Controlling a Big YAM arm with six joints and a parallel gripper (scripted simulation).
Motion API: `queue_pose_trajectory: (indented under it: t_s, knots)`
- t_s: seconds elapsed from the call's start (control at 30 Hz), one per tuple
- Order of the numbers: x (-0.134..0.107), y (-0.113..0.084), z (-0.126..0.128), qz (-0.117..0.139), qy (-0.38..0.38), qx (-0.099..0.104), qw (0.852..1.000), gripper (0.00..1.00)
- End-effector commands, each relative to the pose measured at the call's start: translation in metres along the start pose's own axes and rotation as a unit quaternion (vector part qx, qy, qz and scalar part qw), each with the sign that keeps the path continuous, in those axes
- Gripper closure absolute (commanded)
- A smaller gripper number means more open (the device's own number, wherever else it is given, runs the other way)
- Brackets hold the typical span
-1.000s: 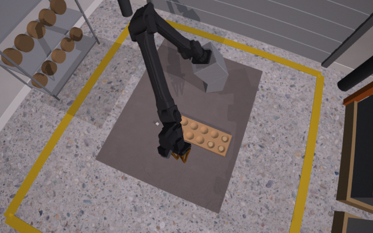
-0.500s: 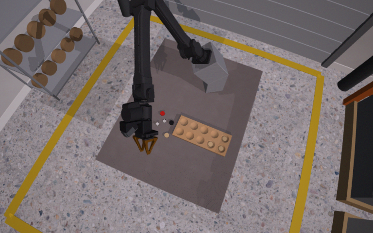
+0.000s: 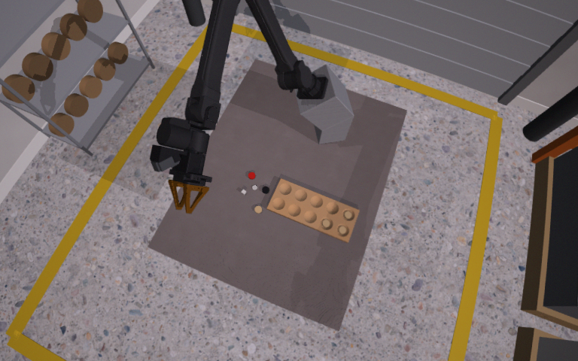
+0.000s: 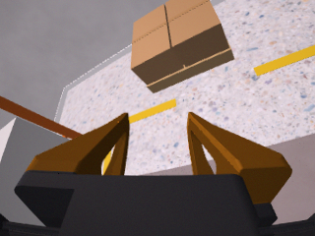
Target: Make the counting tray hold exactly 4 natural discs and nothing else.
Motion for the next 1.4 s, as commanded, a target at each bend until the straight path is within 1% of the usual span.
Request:
queue_pose_trajectory:
  t_s: [0.0, 0.03, 0.1, 0.13, 0.17, 0.3, 0.33, 0.37, 0.4, 0.5, 0.53, 0.57, 0.6, 0.7, 0.73, 0.77, 0.8, 0.83, 0.97, 1.0, 1.07, 1.1, 1.2, 1.3, 1.33, 1.37]
  knots:
    - [0.026, -0.023, -0.019, -0.048, -0.018, -0.015, 0.999, 0.55]
    - [0.036, -0.024, -0.021, -0.057, -0.018, -0.017, 0.998, 0.55]
    - [0.039, -0.025, -0.022, -0.06, -0.018, -0.018, 0.998, 0.55]
    - [0.037, -0.039, -0.031, -0.069, -0.02, -0.025, 0.997, 0.55]
    - [-0.011, -0.003, -0.028, 0.012, 0.025, -0.032, 0.999, 0.55]
    - [-0.01, -0.003, -0.027, 0.012, 0.025, -0.028, 0.999, 0.55]
    - [-0.008, -0.003, -0.015, 0.009, 0.023, -0.015, 1.0, 0.55]
    - [-0.003, -0.003, -0.016, 0.0, 0.024, -0.016, 1.0, 0.55]
    - [-0.042, 0.015, -0.028, 0.059, 0.057, -0.047, 0.996, 0.55]
    - [-0.042, 0.015, -0.028, 0.059, 0.057, -0.047, 0.996, 0.55]
    - [-0.021, 0.016, -0.027, 0.039, 0.057, -0.041, 0.997, 0.55]
    - [-0.013, 0.016, -0.027, 0.026, 0.057, -0.041, 0.997, 0.55]
    - [0.003, 0.003, -0.03, 0.001, 0.058, -0.046, 0.997, 0.55]
    - [0.003, 0.003, -0.031, 0.002, 0.057, -0.047, 0.997, 0.55]
    - [-0.003, 0.003, -0.029, 0.012, 0.057, -0.046, 0.997, 0.55]
    - [-0.003, 0.003, -0.029, 0.013, 0.057, -0.046, 0.997, 0.55]
    - [-0.011, 0.011, -0.028, 0.022, 0.057, -0.044, 0.997, 0.55]
    - [-0.073, 0.031, -0.029, 0.103, 0.086, -0.064, 0.989, 0.55]
    - [-0.073, 0.031, -0.028, 0.102, 0.087, -0.061, 0.989, 0.55]
    - [-0.067, 0.032, -0.024, 0.097, 0.086, -0.056, 0.99, 0.55]
    - [-0.067, 0.032, -0.024, 0.097, 0.086, -0.056, 0.99, 0.55]
    - [-0.041, 0.021, -0.027, 0.057, 0.087, -0.06, 0.993, 0.55]
    - [-0.036, 0.022, -0.028, 0.053, 0.087, -0.061, 0.993, 0.55]
    - [-0.038, 0.022, -0.028, 0.059, 0.087, -0.06, 0.993, 0.55]
    - [-0.104, 0.043, -0.029, 0.144, 0.113, -0.083, 0.98, 0.55]
    - [-0.104, 0.043, -0.029, 0.144, 0.113, -0.083, 0.98, 0.55]
Point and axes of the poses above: the point where the finger pads meet when closed, its own y axis out along the fingers, its own z axis across the jaws, x = y × z, the point moved 10 cm from there along -y, back along the fingers, and after that the axes turned 15 degrees about -y, right-handed, at the moved point
